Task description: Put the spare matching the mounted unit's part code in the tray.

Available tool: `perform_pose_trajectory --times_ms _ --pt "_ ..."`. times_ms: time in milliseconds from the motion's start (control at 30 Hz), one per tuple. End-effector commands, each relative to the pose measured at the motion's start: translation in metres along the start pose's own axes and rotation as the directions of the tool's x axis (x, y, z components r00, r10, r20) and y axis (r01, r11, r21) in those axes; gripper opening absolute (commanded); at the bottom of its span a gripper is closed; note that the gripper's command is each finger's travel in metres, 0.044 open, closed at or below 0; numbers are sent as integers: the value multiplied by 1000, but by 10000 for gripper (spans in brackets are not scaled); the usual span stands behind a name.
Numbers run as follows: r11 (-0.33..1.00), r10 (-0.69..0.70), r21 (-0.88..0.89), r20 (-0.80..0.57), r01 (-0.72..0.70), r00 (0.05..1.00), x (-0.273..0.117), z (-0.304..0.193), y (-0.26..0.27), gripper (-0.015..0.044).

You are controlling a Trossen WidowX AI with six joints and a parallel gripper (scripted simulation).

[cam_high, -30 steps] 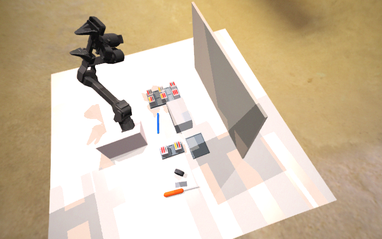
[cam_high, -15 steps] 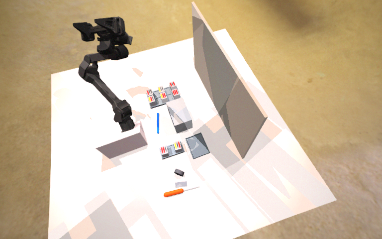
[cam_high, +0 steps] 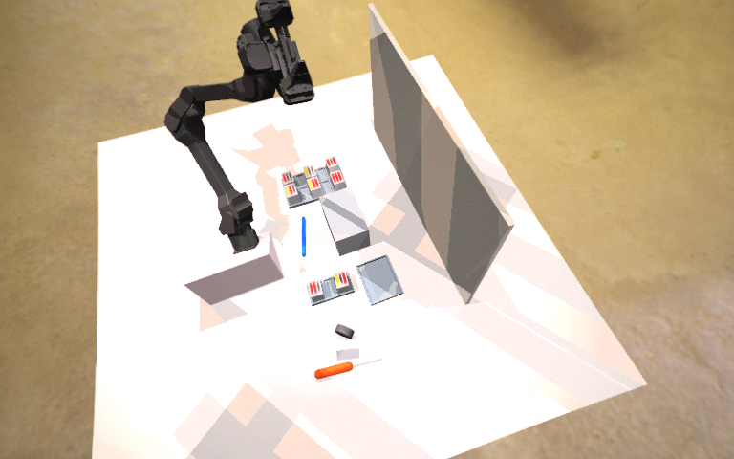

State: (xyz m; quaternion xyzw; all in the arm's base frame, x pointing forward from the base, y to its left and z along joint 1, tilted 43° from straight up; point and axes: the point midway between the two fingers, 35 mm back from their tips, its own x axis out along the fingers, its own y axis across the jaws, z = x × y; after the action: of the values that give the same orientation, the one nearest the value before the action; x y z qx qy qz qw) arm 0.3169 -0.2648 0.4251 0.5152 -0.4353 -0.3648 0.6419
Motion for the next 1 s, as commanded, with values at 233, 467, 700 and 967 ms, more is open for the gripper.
perform_pose_trajectory --times_ms 233,467,700,967 --pt "631 -480 -773 -450 -60 753 -7 -125 -125 440" --pt "398 -750 -835 -535 -381 388 -55 -163 -201 440" --pt "407 -874 -616 -478 -674 -90 -126 -175 -255 440" --pt "713 -699 -235 -311 -661 -644 -215 -168 -268 440"
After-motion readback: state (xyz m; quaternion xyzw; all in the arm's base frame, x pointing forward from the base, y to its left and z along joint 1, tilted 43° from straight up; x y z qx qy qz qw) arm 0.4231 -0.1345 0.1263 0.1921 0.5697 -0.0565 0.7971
